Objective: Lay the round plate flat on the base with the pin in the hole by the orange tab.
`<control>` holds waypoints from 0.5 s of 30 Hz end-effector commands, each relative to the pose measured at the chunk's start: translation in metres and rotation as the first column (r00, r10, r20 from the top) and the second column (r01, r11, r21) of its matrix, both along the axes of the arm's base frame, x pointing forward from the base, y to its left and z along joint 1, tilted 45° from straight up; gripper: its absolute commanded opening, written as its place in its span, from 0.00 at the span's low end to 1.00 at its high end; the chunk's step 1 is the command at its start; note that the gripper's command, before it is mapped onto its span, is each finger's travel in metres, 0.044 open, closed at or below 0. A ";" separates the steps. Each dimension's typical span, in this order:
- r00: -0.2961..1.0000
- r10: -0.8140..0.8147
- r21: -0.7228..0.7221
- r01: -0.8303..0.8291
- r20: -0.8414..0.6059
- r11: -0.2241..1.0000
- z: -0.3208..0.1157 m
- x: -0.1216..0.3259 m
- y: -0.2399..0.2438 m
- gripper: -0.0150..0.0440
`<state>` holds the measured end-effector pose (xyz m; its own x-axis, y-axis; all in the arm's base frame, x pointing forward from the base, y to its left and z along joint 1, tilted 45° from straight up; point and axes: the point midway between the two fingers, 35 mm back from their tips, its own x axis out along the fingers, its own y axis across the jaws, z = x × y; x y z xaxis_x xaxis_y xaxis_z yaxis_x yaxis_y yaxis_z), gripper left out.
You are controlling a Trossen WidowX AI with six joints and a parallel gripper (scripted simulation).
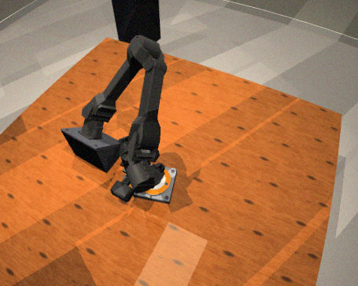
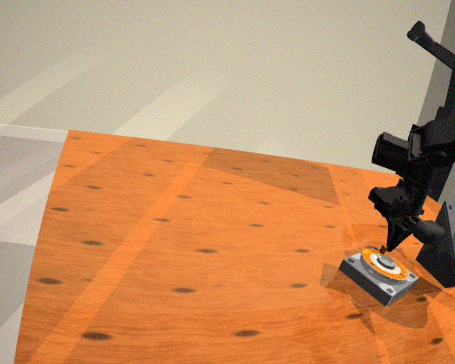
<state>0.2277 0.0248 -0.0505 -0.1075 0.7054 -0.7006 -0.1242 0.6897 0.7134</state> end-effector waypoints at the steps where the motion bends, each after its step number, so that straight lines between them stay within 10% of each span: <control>1: 0.999 0.002 -0.012 -0.002 0.034 1.000 -0.001 0.009 -0.003 0.25; 15: 0.999 0.002 -0.012 -0.002 0.034 1.000 -0.002 0.013 -0.005 0.25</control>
<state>0.2345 0.0217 -0.0521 -0.0937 0.6957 -0.7122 -0.1411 0.6989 0.7012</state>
